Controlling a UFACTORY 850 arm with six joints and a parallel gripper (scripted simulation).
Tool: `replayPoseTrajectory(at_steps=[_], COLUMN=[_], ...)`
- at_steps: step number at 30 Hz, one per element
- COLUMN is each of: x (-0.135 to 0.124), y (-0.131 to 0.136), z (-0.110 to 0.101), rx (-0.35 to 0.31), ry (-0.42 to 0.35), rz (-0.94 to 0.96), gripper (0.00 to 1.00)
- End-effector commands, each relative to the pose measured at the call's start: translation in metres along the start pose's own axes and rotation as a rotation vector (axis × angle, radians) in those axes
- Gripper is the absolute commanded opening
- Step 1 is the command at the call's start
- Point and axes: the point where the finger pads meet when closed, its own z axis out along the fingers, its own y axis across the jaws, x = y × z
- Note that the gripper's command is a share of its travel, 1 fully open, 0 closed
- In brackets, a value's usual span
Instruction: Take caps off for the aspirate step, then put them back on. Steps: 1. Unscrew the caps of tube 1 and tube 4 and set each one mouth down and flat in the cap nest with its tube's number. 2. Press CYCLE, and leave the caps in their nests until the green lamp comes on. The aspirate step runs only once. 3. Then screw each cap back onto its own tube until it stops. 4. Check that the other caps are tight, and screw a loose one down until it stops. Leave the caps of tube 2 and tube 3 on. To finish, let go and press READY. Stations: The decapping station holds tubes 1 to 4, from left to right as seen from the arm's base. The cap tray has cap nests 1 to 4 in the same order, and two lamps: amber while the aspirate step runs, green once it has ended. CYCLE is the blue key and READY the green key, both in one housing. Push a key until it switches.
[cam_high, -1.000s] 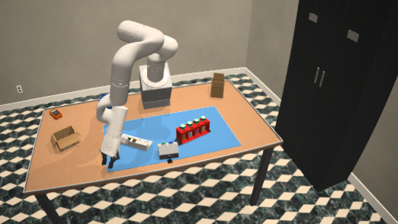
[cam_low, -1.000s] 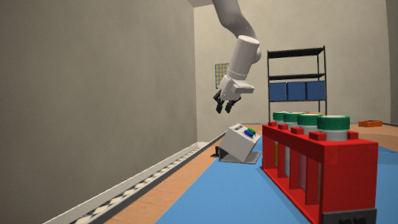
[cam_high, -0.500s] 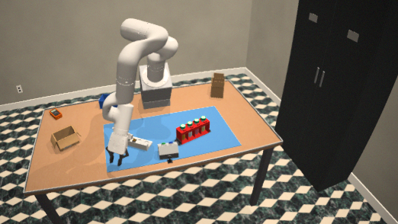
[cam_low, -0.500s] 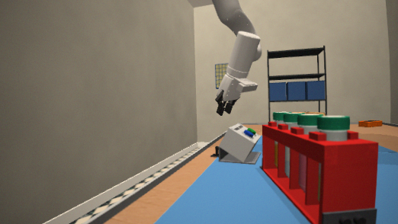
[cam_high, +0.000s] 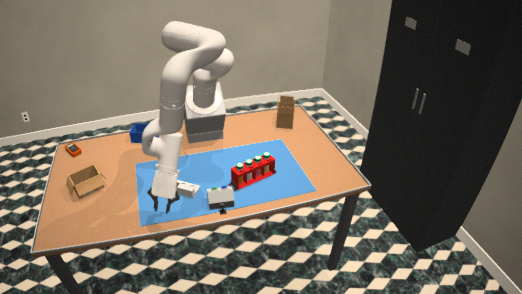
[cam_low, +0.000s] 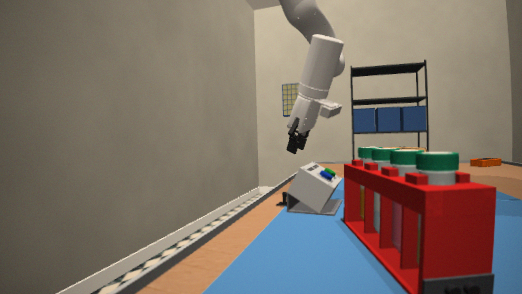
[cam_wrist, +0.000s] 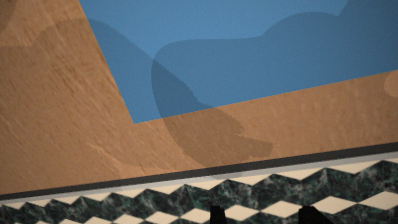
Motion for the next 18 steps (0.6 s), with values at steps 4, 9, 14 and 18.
replayPoseTrajectory(at_steps=[4, 9, 14, 18], x=[0.010, 0.020, 0.029, 0.035], y=[0.016, 0.029, 0.041, 0.048], z=[-0.009, -0.017, -0.025, -0.029], rx=[-0.012, -0.029, -0.047, -0.061], ry=[0.021, 0.038, 0.053, 0.063], rz=[-0.117, -0.210, -0.303, -0.368], gripper=[0.46, 0.46, 0.46, 0.46])
